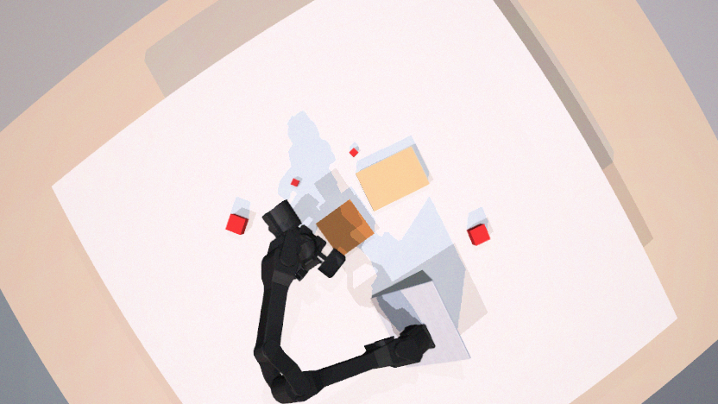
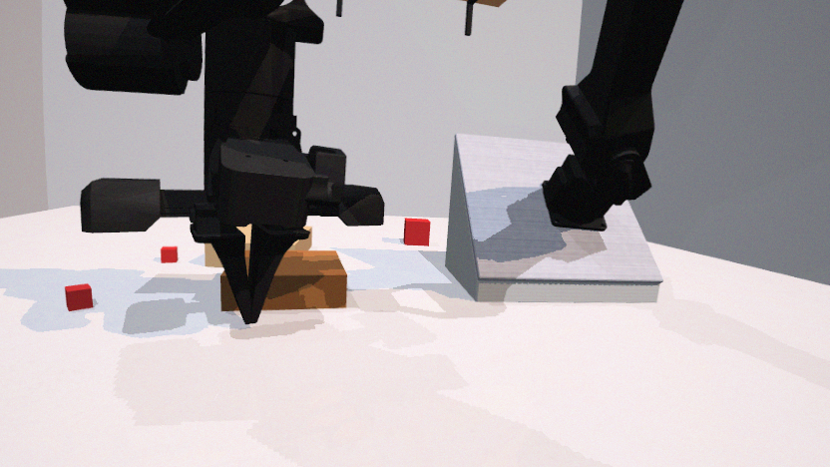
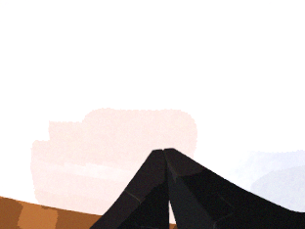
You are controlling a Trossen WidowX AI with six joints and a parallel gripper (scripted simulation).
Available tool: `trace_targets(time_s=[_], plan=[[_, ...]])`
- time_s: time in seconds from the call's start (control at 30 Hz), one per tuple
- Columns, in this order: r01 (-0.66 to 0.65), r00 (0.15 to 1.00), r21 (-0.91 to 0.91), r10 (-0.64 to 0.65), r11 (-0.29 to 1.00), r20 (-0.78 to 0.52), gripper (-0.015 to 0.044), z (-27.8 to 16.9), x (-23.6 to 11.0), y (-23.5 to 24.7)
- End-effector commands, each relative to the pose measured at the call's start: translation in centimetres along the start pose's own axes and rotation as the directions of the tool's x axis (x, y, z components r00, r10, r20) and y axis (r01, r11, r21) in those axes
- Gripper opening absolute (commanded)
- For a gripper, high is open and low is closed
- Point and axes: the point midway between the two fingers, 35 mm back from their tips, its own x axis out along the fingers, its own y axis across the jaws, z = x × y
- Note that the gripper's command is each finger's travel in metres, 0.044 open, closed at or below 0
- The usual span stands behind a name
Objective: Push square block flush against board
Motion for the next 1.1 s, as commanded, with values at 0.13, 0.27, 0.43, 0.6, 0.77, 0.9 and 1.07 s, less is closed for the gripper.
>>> trace_targets(time_s=[0.13, 0.27, 0.43, 0.6, 0.77, 0.9, 1.07], plan=[[0.002, 1.000, -0.003, -0.002, 1.000, -0.004, 0.0000, 1.4, -0.1, -0.1], [0.003, 1.000, -0.003, -0.003, 1.000, -0.002, 0.0000, 2.1, -0.1, -0.1], [0.001, 1.000, -0.001, -0.001, 1.000, -0.002, 0.0000, 1.7, -2.8, -0.1], [0.001, 1.000, -0.002, -0.001, 1.000, -0.004, 0.0000, 1.8, -5.6, 0.0], [0.001, 1.000, 0.020, -0.001, 1.000, -0.004, 0.0000, 1.7, -5.6, 0.1], [0.001, 1.000, 0.149, 0.000, 0.989, -0.007, 0.0000, 1.3, -5.6, 0.9], [0.002, 1.000, 0.314, 0.001, 0.950, -0.009, 0.0000, 0.7, -5.7, 1.9]])
